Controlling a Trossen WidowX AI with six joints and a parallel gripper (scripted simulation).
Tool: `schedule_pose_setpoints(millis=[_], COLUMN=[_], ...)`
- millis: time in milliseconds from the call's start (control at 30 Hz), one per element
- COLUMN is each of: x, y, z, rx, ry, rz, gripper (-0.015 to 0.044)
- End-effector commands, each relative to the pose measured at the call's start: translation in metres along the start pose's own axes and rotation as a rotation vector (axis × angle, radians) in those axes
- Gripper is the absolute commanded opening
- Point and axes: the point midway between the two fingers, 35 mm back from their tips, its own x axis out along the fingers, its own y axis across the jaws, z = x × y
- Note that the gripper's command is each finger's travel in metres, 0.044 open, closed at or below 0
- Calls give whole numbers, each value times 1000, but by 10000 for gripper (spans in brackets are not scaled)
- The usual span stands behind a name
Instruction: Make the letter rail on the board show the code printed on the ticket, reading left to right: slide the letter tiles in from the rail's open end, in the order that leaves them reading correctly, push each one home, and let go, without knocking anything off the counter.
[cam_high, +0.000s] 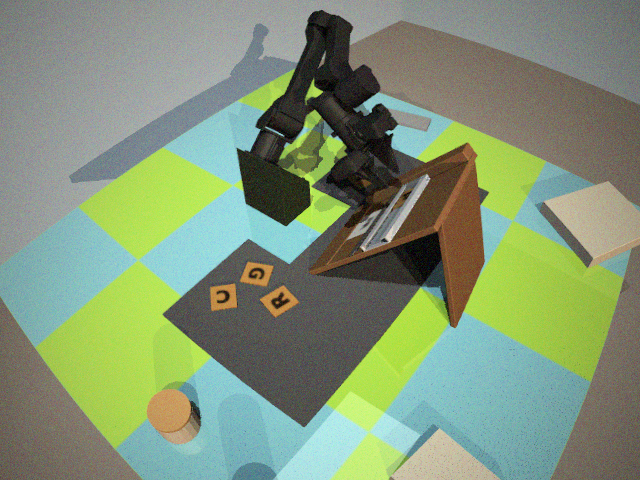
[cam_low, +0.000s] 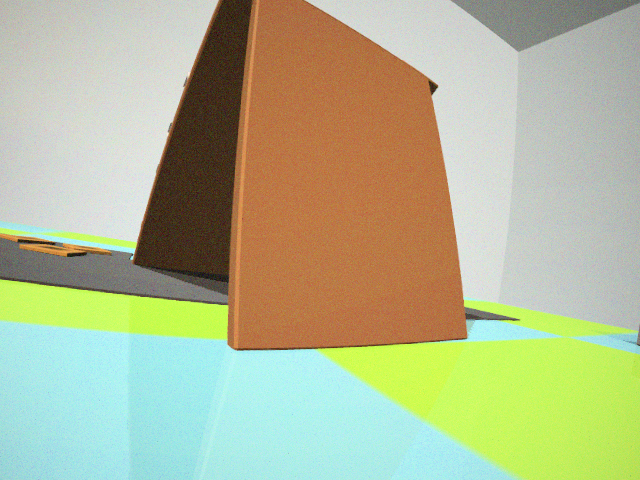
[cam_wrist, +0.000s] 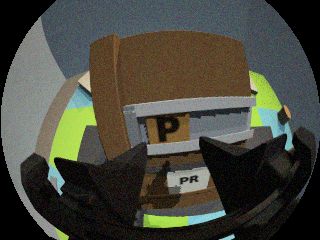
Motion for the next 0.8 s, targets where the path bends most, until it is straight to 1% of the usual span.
schedule_pose_setpoints(millis=[0, 200, 533, 767], x=[0, 0, 2, 16], y=[0, 0, -3, -24], z=[0, 0, 2, 17], rx=[0, 0, 2, 4], ry=[0, 0, 20, 260], rz=[0, 0, -9, -67], gripper=[164, 6, 0, 0])
